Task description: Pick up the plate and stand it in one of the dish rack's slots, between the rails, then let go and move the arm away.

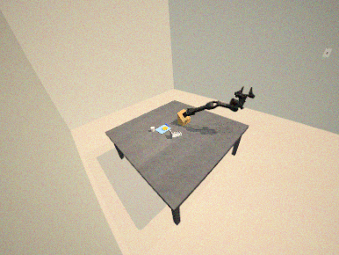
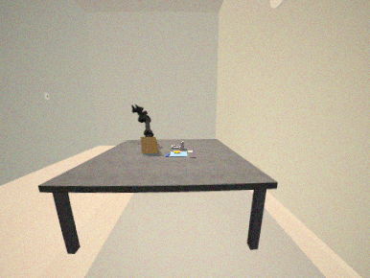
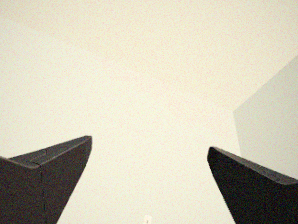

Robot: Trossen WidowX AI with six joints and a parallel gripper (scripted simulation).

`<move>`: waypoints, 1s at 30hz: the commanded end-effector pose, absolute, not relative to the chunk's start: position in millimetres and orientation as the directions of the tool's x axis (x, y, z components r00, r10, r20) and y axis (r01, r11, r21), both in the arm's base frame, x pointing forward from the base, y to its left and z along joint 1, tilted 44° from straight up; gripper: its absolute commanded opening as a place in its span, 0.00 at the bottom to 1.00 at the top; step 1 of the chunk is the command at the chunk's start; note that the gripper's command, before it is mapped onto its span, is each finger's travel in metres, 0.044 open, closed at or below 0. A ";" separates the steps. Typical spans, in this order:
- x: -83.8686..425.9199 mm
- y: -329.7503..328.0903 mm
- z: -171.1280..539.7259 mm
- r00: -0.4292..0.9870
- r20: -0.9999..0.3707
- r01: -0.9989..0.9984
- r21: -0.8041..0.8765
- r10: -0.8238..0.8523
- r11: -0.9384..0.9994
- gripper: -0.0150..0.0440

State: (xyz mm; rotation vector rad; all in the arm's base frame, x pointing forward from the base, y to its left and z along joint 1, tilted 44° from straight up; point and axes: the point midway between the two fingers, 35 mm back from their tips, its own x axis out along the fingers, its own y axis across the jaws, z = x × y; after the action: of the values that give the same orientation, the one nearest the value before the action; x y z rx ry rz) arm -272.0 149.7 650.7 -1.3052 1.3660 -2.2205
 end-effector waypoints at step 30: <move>-171.3 358.8 623.5 -0.794 0.599 -0.565 -0.659 0.109 -0.496 0.93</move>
State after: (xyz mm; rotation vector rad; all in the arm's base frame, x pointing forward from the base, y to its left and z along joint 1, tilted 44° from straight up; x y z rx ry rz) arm -190.9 335.1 629.7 -0.9552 1.6436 -2.9003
